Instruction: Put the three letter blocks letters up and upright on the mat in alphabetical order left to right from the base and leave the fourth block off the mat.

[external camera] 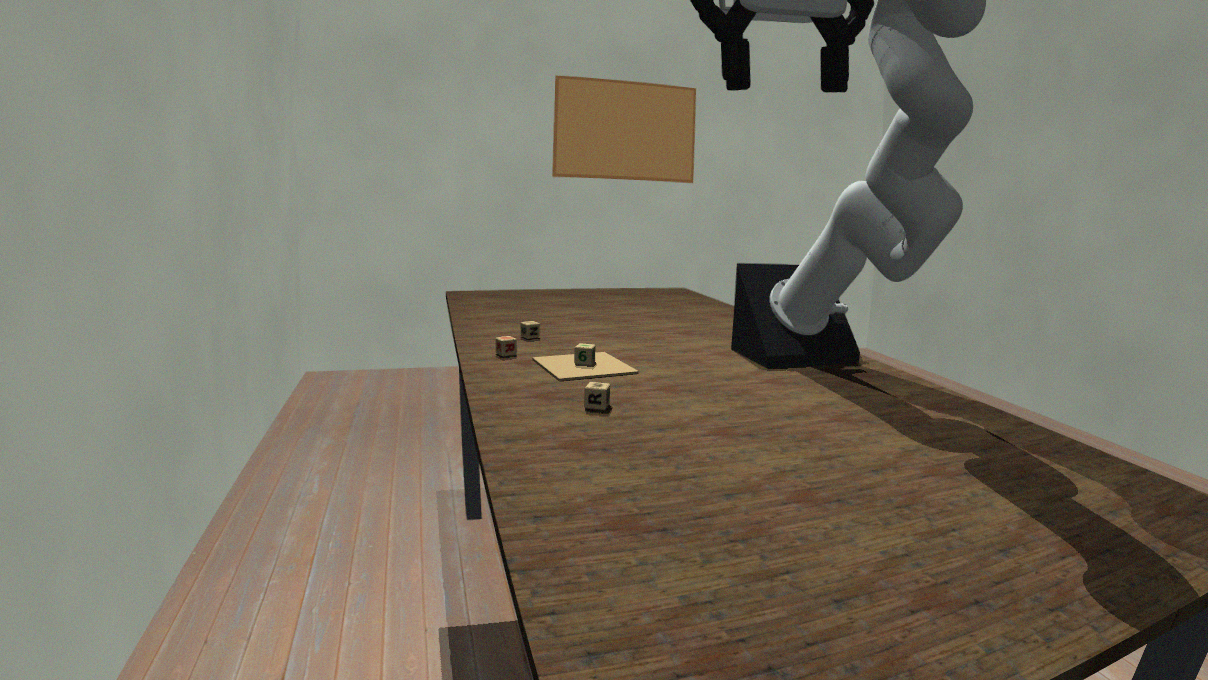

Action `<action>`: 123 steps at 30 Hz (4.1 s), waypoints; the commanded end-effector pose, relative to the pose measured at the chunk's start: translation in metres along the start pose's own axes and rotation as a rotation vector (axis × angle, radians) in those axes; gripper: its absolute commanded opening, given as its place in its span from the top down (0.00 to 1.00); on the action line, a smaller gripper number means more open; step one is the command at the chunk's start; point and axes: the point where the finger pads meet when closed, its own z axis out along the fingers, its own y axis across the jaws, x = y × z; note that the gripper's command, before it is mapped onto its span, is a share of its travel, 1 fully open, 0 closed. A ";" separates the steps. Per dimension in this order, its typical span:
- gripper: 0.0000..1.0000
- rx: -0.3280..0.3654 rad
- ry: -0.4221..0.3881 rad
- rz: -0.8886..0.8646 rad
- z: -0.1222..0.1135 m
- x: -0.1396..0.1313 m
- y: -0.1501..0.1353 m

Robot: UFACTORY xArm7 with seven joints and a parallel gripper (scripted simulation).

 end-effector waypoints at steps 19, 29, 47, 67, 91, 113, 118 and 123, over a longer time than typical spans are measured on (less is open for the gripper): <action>0.00 -0.002 0.002 -0.001 -0.001 -0.001 0.000; 0.00 0.196 0.180 -0.093 0.067 -0.058 0.056; 0.00 0.218 0.678 -0.157 0.192 -0.198 0.111; 0.00 -0.092 0.938 -0.099 0.275 -0.314 0.101; 0.00 -0.093 0.938 -0.099 0.275 -0.315 0.101; 0.00 -0.093 0.938 -0.099 0.275 -0.315 0.101; 0.00 -0.094 0.935 -0.100 0.275 -0.321 0.102; 0.00 -0.099 0.911 -0.106 0.279 -0.379 0.107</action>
